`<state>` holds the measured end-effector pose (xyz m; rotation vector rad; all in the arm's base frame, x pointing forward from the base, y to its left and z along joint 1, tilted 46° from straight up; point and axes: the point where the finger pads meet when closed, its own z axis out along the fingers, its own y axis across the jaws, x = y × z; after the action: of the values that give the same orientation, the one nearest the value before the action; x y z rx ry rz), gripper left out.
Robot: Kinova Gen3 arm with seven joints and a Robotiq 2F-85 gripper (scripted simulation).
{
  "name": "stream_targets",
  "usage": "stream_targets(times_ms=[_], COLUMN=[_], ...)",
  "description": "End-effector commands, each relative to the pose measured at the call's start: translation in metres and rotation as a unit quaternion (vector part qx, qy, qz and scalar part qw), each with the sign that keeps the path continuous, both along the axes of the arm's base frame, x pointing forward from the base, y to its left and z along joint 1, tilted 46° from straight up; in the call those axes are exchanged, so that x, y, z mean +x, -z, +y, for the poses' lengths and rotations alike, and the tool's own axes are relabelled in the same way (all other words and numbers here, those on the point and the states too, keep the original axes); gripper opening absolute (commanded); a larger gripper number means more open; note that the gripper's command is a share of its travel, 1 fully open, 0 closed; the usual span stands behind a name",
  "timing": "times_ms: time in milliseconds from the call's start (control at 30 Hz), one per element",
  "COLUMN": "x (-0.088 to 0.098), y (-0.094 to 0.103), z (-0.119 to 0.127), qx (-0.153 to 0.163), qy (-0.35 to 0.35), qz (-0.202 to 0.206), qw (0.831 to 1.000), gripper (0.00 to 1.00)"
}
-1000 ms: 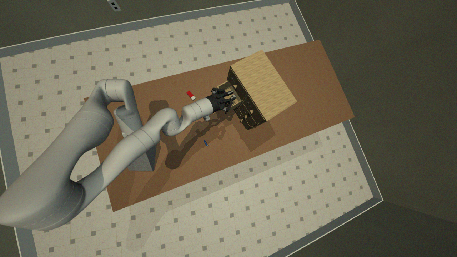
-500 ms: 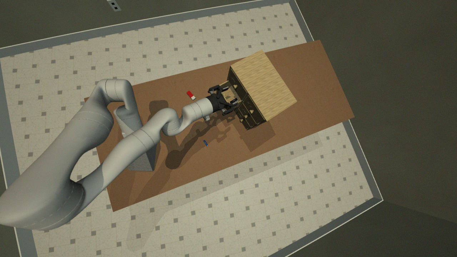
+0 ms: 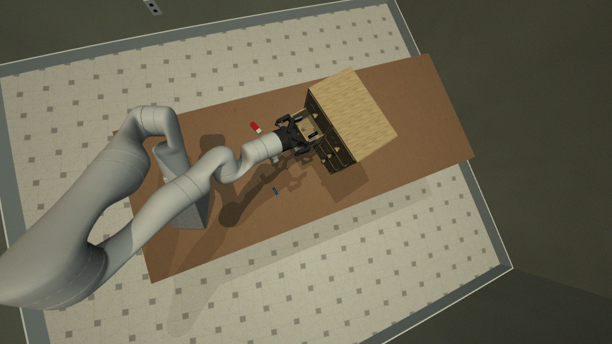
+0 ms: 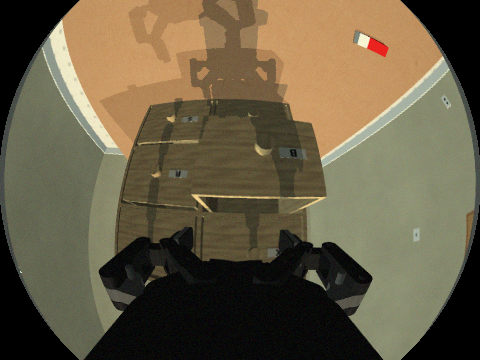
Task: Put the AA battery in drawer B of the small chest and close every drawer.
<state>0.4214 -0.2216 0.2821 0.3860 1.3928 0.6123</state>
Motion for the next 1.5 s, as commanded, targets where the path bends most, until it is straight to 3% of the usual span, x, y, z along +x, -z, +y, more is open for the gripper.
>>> stream_targets(times_ms=[0,433,500,933,1467], x=[-0.007,-0.062,-0.062,-0.113,-0.133], y=[0.002,0.024,0.024,0.044,0.052], z=[-0.003,0.002,0.002,0.007,0.008], qx=[0.001,0.001,0.001,0.001,0.001], qy=[0.004,0.004,0.004,0.004,0.004], qz=[-0.001,-0.001,-0.001,-0.001,-0.001], qw=[1.000,1.000,1.000,1.000,1.000], gripper=[1.00,1.00,1.00,1.00,1.00])
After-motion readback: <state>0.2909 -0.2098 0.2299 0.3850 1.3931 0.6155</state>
